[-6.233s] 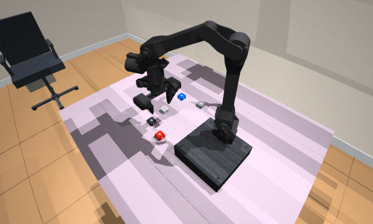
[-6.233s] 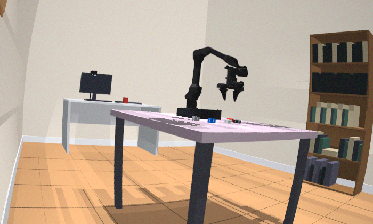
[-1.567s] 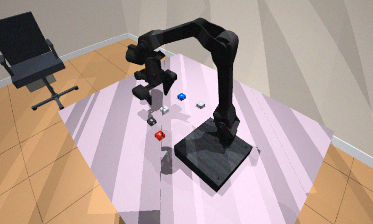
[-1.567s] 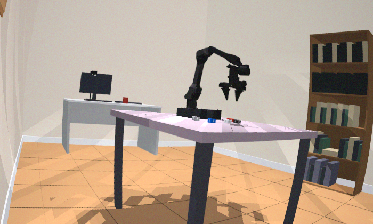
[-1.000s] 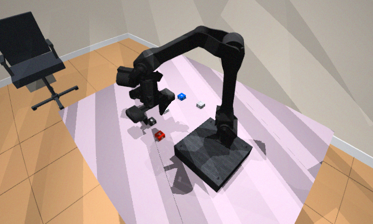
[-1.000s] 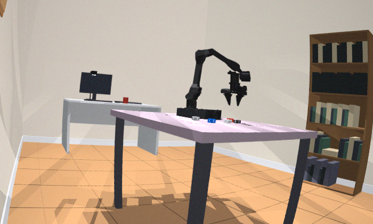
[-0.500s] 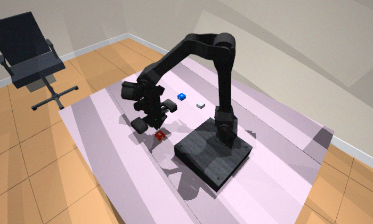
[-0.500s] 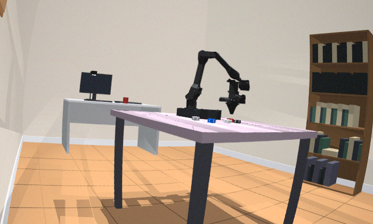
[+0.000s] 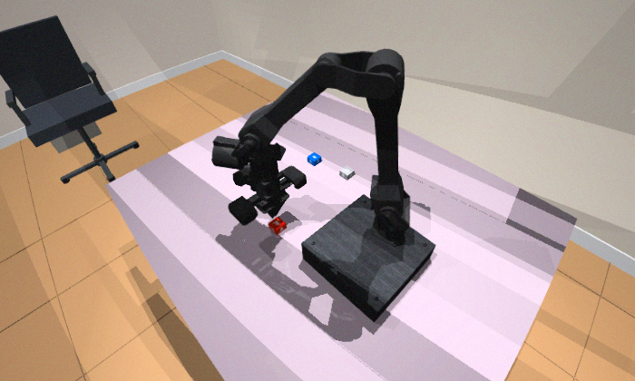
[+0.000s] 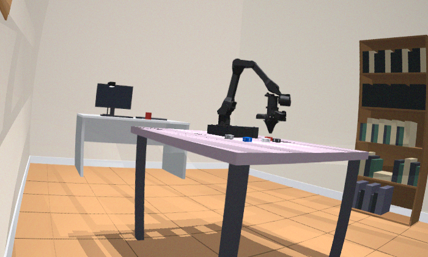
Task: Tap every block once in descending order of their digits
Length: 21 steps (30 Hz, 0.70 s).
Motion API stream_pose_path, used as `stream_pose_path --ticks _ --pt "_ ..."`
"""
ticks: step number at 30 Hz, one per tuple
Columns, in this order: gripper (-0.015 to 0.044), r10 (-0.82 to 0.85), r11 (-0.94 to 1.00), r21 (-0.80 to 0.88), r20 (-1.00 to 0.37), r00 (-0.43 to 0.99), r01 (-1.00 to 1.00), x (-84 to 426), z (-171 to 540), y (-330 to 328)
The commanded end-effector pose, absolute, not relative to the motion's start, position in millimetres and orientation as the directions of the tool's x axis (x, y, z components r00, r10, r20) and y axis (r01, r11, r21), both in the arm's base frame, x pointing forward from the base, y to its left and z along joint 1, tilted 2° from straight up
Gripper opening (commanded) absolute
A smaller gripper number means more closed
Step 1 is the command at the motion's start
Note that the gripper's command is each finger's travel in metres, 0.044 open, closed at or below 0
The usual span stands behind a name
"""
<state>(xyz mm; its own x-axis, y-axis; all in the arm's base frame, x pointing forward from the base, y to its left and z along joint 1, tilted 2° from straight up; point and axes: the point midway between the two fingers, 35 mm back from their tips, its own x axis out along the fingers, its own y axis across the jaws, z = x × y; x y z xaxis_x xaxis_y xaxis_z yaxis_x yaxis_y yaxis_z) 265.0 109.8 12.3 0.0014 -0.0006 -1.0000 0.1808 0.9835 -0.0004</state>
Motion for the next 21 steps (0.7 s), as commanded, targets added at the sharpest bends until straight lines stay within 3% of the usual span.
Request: stream_pose_path --ticks 1,21 --pt "0.0020 -0.003 0.983 -0.005 -1.000 -0.014 0.184 261.9 1.9 109.2" --pt "0.0020 -0.003 0.983 -0.004 -1.000 -0.009 0.183 262.9 3.5 109.3"
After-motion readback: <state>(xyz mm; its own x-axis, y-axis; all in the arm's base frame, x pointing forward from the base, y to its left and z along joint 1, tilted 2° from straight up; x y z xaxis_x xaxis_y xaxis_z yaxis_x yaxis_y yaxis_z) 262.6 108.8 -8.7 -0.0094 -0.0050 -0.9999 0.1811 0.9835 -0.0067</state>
